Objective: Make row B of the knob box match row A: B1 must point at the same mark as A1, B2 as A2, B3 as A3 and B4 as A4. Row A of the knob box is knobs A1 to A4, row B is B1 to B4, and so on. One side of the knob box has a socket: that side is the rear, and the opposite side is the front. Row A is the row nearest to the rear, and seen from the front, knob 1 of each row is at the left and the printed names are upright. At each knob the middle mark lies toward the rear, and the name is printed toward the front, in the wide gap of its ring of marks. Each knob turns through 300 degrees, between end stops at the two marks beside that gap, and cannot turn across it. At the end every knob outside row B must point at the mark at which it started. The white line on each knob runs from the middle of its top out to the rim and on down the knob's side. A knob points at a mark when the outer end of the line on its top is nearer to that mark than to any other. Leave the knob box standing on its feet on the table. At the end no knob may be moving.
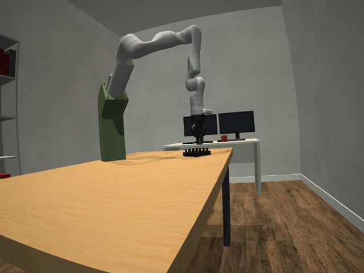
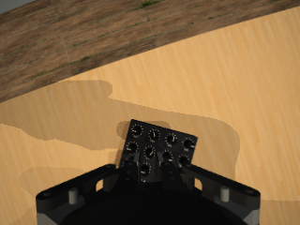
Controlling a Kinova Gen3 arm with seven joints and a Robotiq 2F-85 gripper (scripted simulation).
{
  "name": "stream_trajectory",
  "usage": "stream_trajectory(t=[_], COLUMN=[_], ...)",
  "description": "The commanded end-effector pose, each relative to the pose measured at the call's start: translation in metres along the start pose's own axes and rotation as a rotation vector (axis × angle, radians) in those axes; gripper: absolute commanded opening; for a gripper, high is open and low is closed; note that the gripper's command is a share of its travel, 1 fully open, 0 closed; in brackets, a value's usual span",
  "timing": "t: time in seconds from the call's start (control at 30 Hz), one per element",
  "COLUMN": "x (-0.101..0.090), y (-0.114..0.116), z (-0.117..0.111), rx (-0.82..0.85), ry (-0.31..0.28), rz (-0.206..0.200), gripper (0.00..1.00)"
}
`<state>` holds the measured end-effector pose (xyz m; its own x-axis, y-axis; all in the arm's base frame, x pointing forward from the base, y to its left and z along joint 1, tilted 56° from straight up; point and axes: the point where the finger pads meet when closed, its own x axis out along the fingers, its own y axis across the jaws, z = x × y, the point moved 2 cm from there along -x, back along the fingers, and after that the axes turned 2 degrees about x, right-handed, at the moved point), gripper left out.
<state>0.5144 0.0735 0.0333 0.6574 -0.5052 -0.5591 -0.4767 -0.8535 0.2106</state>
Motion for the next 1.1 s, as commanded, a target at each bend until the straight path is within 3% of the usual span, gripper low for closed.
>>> stream_trajectory(t=[0.0, 1.07], x=[0.0055, 0.0143], y=[0.002, 0.0015], z=[-0.0002, -0.0004], rx=[0.0, 0.0], ry=[0.0, 0.0], rz=[0.006, 0.006], gripper=[0.19, 0.19])
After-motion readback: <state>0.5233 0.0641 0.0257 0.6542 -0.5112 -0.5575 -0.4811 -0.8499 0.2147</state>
